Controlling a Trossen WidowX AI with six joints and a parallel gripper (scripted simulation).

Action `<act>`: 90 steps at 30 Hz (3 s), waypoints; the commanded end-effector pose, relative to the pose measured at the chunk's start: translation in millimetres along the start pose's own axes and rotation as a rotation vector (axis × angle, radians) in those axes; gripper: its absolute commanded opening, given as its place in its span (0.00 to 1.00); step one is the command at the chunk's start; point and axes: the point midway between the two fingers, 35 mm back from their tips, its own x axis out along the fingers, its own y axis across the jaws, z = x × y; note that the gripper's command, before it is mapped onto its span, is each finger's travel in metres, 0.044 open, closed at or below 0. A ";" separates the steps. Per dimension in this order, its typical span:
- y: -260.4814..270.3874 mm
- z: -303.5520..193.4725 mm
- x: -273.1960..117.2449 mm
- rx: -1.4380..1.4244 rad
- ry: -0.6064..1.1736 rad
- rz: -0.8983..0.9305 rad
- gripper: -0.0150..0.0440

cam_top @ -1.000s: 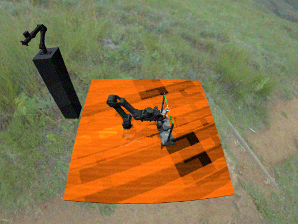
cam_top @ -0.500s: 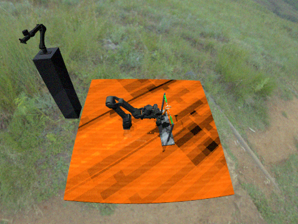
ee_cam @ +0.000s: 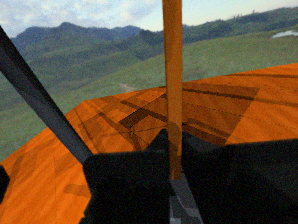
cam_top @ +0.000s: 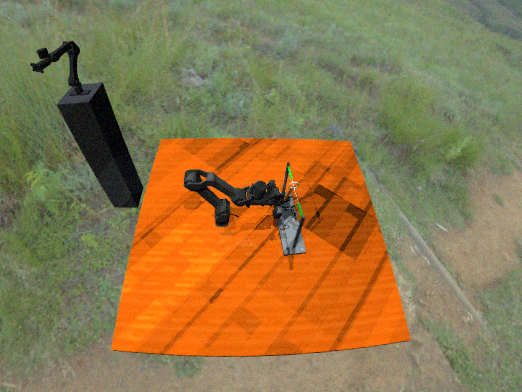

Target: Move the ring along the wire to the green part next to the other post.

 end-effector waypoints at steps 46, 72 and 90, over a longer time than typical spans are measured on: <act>32.8 -2.2 2.7 -0.130 -0.008 -0.021 0.00; 36.9 -17.4 6.9 -0.130 -0.009 -0.017 0.00; 36.9 -17.4 6.9 -0.130 -0.009 -0.017 0.00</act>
